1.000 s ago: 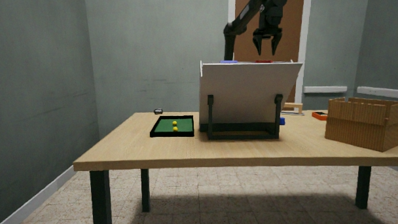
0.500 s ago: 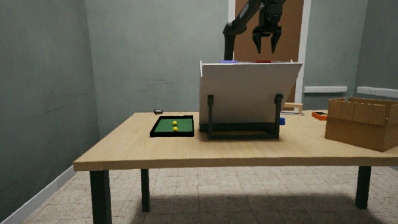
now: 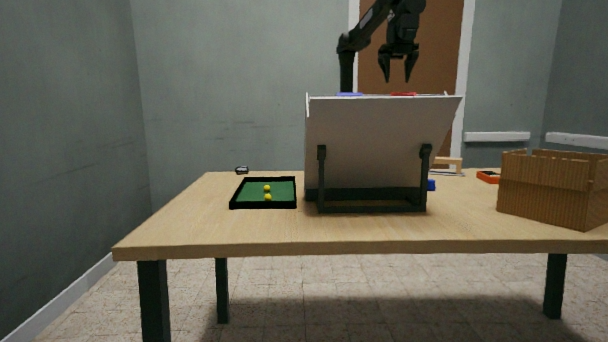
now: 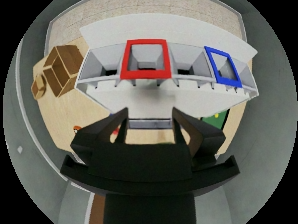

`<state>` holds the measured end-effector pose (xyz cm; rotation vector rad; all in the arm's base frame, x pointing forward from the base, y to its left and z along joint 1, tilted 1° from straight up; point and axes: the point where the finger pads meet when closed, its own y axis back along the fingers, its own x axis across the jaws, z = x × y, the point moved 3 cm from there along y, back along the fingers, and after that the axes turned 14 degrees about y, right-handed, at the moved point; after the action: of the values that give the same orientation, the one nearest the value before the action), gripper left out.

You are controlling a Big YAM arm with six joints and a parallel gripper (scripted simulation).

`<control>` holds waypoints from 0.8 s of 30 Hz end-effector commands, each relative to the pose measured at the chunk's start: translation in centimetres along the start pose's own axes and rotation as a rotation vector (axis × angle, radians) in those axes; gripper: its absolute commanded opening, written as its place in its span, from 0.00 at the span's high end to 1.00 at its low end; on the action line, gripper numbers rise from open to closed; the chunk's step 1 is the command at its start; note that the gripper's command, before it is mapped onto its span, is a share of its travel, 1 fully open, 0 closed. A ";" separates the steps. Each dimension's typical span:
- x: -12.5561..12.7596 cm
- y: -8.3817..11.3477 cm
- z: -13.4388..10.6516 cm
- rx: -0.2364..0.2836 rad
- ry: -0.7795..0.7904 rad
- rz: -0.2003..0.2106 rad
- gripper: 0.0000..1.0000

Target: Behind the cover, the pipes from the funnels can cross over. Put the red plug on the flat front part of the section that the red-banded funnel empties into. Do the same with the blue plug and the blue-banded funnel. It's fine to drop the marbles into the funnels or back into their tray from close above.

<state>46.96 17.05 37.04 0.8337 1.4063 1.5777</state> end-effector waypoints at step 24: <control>3.2 1.2 -9.1 -0.007 0.005 -0.001 0.44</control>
<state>37.08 15.36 37.58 0.8206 1.3906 1.5891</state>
